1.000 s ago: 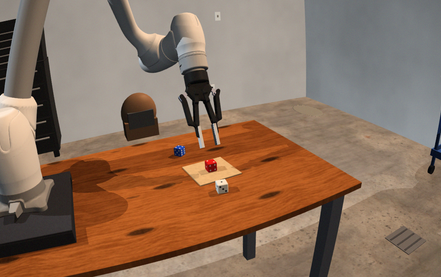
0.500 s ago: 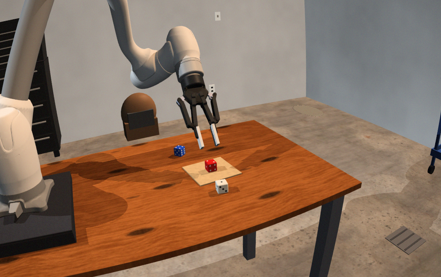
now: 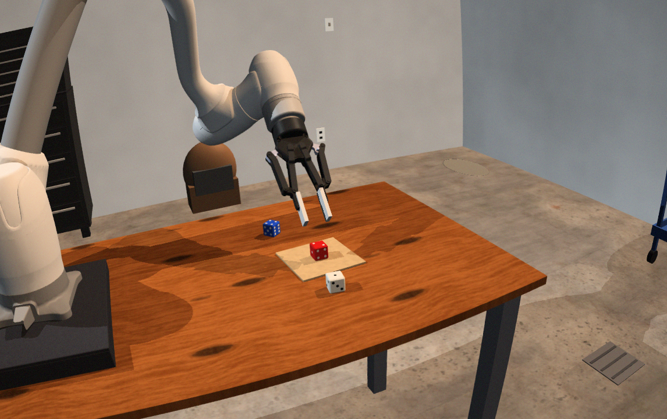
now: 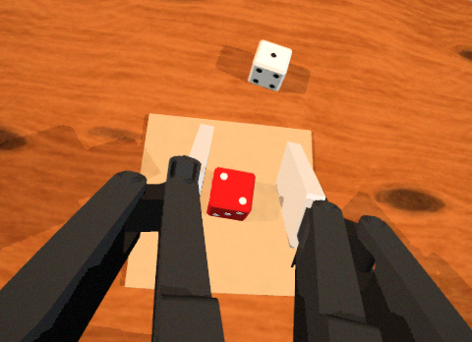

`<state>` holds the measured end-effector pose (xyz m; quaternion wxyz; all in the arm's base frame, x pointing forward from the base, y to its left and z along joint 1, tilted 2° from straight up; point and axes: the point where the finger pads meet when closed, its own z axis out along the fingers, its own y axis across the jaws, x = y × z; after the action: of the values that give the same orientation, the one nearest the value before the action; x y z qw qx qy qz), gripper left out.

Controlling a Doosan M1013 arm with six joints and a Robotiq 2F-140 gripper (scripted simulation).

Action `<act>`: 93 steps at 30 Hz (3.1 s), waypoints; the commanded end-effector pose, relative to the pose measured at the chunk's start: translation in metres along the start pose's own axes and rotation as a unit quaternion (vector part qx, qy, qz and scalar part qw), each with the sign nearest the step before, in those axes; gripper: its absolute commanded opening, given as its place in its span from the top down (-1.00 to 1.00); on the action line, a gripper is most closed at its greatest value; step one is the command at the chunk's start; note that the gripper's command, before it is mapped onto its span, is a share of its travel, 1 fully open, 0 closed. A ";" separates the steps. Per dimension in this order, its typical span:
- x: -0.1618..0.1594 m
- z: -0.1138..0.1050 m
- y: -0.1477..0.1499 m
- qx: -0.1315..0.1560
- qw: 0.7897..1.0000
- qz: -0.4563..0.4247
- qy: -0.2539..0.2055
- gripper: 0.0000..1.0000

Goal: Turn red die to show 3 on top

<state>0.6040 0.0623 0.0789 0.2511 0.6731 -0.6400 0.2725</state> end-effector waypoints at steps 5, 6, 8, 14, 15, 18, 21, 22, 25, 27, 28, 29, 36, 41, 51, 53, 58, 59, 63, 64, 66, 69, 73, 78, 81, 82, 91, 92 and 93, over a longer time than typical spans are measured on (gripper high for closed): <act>0.000 0.000 0.000 0.000 1.000 0.000 0.000 0.44; 0.000 0.000 0.000 0.000 1.000 0.000 0.000 0.44; 0.000 0.000 0.000 0.000 1.000 0.000 0.000 0.44; -0.003 0.003 0.000 0.000 1.000 0.000 0.000 0.44; -0.003 0.003 0.000 0.000 1.000 0.000 0.000 0.44; -0.006 0.006 0.000 0.000 1.000 0.000 0.000 0.44; -0.007 0.007 0.000 0.000 1.000 0.000 0.000 0.44; -0.008 0.008 0.000 0.000 1.000 0.000 0.000 0.44; -0.011 0.011 0.000 0.000 1.000 0.000 0.000 0.44; -0.013 0.013 0.000 0.000 1.000 0.000 0.000 0.44; -0.014 0.014 0.000 0.000 1.000 0.000 0.000 0.44; -0.016 0.016 0.000 0.000 1.000 0.000 0.000 0.44; -0.024 0.024 0.000 0.000 1.000 0.000 0.000 0.44; -0.030 0.030 0.000 0.000 1.000 0.000 0.000 0.44; -0.042 0.041 0.000 0.000 1.000 0.000 0.000 0.44; -0.042 0.042 0.000 0.000 1.000 0.000 0.000 0.44; -0.046 0.046 0.000 0.000 1.000 0.000 0.000 0.44; -0.046 0.046 0.000 0.000 1.000 0.000 0.000 0.44; -0.048 0.048 0.000 0.000 1.000 0.000 0.000 0.44; -0.049 0.048 0.000 0.000 1.000 0.000 0.000 0.44; -0.049 0.049 0.000 0.000 1.000 0.000 0.000 0.44; -0.049 0.049 0.000 0.000 1.000 0.000 0.000 0.44; -0.049 0.049 0.000 0.000 1.000 0.000 0.000 0.44; -0.049 0.049 0.000 0.000 1.000 0.000 0.000 0.44; -0.049 0.049 0.000 0.000 1.000 0.000 0.000 0.44; -0.049 0.049 0.000 0.000 1.000 0.000 0.000 0.44; -0.049 0.049 0.000 0.000 1.000 0.000 0.000 0.44; -0.049 0.049 0.000 0.000 1.000 0.000 0.000 0.44; -0.049 0.049 0.000 0.000 1.000 0.000 0.000 0.44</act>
<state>0.6047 0.0642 0.0089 0.2511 0.6731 -0.6400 0.2725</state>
